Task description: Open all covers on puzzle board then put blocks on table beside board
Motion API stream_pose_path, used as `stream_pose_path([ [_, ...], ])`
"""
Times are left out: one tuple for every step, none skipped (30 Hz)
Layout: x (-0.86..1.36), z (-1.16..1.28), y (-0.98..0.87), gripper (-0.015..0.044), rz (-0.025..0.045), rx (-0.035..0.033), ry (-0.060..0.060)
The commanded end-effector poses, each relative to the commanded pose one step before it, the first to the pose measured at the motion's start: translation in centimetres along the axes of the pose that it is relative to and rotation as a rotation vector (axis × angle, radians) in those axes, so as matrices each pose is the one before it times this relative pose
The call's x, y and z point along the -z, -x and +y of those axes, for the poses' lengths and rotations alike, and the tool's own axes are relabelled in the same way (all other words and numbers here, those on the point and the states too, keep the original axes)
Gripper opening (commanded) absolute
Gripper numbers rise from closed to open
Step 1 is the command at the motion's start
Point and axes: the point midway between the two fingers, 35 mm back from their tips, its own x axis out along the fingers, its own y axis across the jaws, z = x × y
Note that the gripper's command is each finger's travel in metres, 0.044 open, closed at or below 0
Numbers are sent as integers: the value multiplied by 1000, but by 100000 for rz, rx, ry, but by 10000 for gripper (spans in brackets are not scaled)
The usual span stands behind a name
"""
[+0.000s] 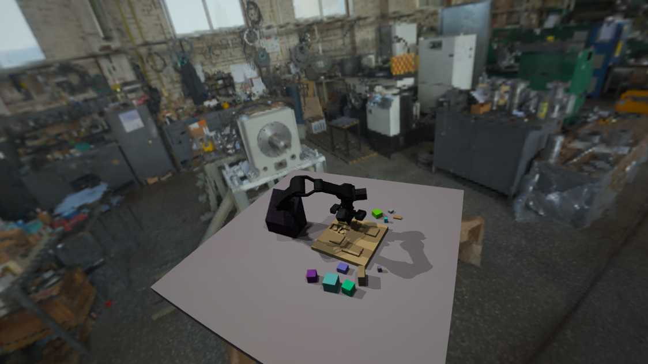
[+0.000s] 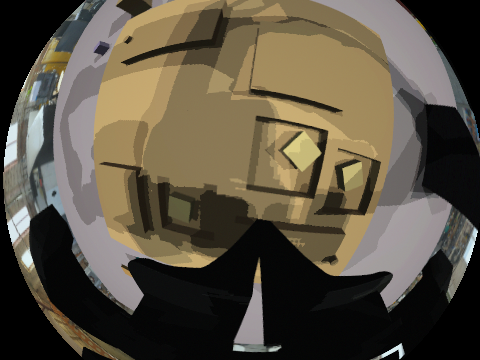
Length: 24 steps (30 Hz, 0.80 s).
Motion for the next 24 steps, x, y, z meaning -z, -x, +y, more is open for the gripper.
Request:
stream_pose_path([
  [30, 374, 865, 0, 898, -756, -1184],
  [4, 4, 130, 0, 8, 0, 0],
  [4, 4, 131, 0, 7, 0, 0],
  [4, 3, 131, 0, 7, 0, 0],
  [3, 3, 131, 0, 6, 0, -1],
  [3, 2, 131, 0, 5, 1, -1],
  [3, 2, 131, 0, 4, 1, -1],
  [2, 1, 131, 0, 4, 1, -1],
  [2, 1, 132, 0, 3, 1, -1],
  [2, 0, 132, 0, 2, 1, -1],
  [1, 0, 132, 0, 1, 1, -1],
  [1, -1, 132, 0, 1, 1, -1],
  [1, -1, 132, 0, 0, 1, -1],
  [0, -2, 133, 0, -1, 1, -1],
  [0, -2, 133, 0, -2, 1, -2],
  [0, -3, 133, 0, -2, 1, -2],
  [-1, -3, 133, 0, -3, 1, -2],
  [-1, -4, 133, 0, -4, 1, -2],
  [-1, -4, 133, 0, -5, 2, -2],
  [-2, -5, 133, 0, -5, 2, -2],
  [-2, -5, 133, 0, -6, 2, -2],
  [-3, -6, 134, 0, -7, 2, -2],
  [-55, -289, -793, 0, -930, 811, 2048],
  [-209, 149, 33, 0, 101, -4, 2236],
])
